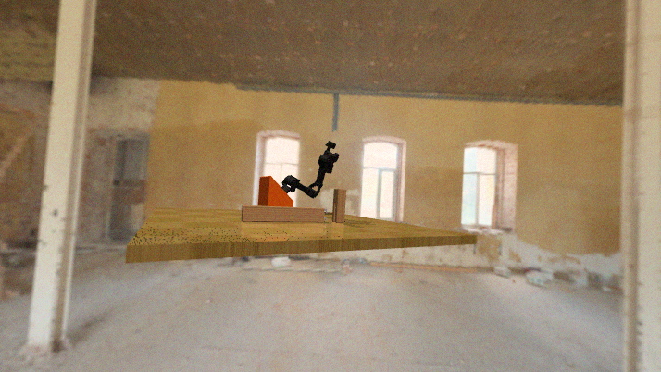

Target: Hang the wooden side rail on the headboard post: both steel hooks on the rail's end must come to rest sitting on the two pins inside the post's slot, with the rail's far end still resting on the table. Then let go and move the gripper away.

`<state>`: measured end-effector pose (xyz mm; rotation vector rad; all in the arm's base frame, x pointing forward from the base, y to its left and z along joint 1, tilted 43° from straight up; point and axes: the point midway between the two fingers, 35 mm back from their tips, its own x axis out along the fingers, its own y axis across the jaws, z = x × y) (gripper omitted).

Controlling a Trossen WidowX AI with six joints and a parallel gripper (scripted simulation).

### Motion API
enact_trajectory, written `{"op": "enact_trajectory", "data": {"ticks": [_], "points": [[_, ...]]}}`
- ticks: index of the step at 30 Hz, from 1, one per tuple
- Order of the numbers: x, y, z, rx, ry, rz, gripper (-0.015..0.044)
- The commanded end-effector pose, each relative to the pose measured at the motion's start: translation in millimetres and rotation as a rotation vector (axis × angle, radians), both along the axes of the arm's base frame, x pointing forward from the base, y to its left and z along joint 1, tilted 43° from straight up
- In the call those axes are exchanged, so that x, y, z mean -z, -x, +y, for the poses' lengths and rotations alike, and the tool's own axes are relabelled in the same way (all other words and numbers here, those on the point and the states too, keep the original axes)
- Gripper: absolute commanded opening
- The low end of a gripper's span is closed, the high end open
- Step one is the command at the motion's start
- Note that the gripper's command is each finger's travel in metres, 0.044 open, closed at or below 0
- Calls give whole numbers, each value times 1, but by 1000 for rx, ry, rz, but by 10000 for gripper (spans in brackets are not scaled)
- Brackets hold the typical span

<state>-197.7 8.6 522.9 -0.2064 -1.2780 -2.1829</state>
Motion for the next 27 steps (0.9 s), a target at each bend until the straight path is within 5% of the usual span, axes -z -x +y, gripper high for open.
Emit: {"op": "enact_trajectory", "data": {"ticks": [1, 16, 27], "points": [[-1, -1, -1, 2, -3, 6, 426], [-56, -121, -67, 183, -245, 731, 440], [-53, -249, -102, 328, -242, 1317, 440]]}}
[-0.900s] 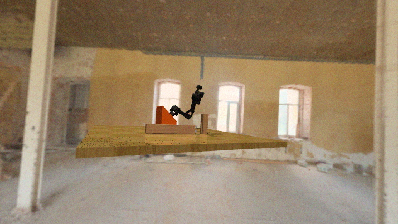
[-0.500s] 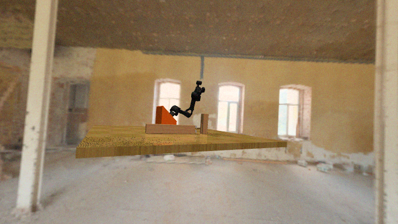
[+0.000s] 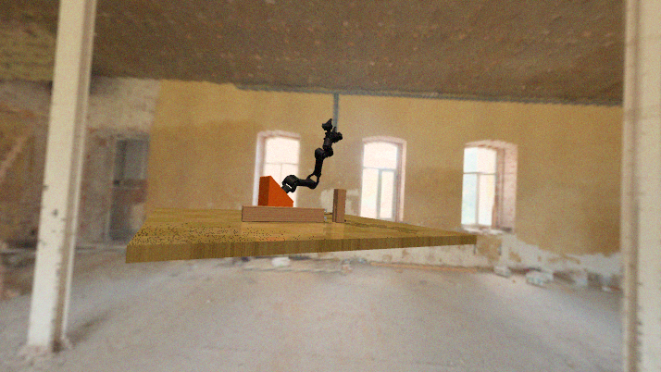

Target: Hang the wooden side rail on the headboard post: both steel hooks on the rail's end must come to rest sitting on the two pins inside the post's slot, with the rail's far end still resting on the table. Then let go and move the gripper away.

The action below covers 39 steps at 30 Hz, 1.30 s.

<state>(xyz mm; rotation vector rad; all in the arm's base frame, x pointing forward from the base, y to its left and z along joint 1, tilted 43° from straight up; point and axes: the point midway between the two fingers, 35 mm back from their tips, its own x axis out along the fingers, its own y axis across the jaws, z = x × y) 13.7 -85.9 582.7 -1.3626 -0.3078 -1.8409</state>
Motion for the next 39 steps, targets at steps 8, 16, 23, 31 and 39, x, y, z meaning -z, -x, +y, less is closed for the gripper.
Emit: {"op": "enact_trajectory", "data": {"ticks": [8, 16, 23, 31, 39], "points": [[41, -133, -14, 7, 81, 583, 440], [98, -216, 1, -73, 218, 953, 440], [158, -267, 26, -206, 353, 1212, 440], [214, -295, 55, -314, 520, 1405, 440], [294, -309, 103, -510, 800, 1605, 440]]}}
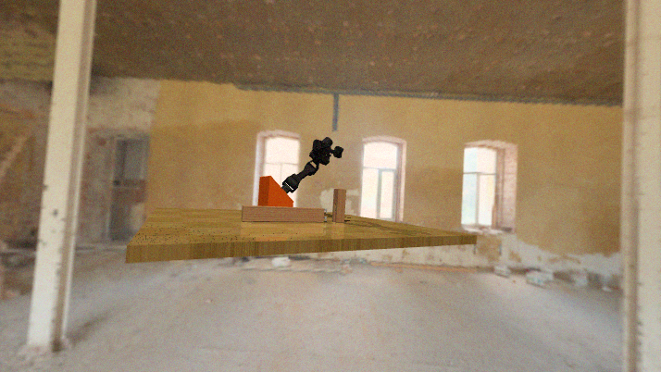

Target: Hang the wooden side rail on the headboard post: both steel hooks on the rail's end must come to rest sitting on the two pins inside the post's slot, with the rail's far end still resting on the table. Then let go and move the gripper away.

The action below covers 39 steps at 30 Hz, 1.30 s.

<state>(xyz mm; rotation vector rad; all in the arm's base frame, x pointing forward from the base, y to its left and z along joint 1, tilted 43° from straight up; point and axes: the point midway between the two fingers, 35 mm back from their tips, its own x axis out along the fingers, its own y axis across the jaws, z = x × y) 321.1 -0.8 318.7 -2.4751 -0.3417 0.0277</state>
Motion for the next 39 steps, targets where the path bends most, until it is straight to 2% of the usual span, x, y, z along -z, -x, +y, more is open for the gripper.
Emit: {"op": "enact_trajectory", "data": {"ticks": [1, 9, 18, 21, 39], "points": [[41, -1, 24, -139, 58, 113, 440], [118, 23, 78, -487, 135, 307, 440], [179, 85, 131, -912, 107, 440, 440], [185, 96, 137, -974, 91, 452, 440], [185, 96, 137, -974, 91, 452, 440]]}}
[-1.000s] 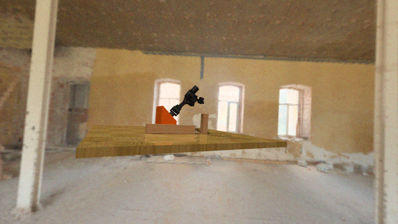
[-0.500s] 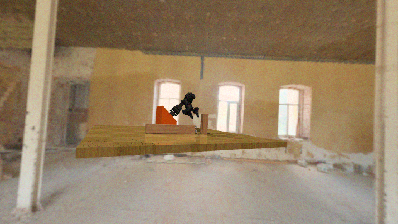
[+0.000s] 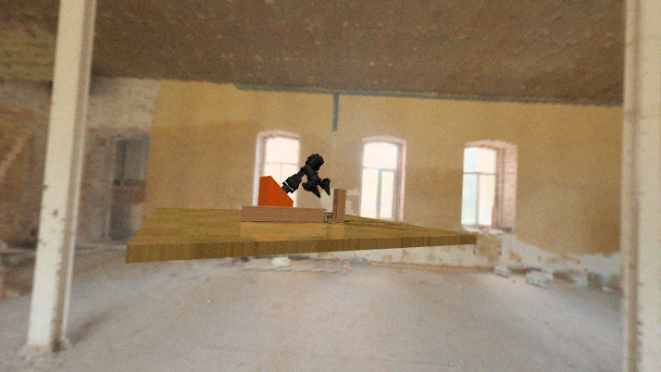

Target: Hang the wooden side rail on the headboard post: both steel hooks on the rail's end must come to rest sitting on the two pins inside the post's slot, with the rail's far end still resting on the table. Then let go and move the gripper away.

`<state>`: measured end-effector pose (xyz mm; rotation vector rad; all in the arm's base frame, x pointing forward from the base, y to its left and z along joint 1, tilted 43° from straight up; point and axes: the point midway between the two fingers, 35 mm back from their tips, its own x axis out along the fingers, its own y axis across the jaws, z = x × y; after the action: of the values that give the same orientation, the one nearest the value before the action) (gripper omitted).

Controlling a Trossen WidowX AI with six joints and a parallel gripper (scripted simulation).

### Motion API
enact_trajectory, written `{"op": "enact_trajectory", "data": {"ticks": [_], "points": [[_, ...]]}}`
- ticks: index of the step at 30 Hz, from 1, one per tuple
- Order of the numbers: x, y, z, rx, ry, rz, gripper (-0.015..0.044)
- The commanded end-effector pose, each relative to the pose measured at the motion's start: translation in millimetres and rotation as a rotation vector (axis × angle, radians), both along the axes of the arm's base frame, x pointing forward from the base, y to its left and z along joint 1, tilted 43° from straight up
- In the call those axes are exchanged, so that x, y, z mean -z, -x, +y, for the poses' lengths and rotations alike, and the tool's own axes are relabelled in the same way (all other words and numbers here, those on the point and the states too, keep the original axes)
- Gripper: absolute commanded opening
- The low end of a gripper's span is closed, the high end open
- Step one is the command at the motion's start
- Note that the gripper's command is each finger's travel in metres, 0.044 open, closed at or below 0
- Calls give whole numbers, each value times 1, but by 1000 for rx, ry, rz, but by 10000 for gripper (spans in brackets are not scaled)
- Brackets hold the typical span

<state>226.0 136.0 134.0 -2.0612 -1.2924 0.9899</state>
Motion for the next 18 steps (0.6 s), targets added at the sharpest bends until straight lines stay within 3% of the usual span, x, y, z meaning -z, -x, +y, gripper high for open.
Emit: {"op": "enact_trajectory", "data": {"ticks": [1, 7, 18], "points": [[0, 1, 0, -6, -2, -3, 440], [0, -13, -11, 81, 10, 58, 440], [19, -42, -28, 335, -227, 569, 440]]}}
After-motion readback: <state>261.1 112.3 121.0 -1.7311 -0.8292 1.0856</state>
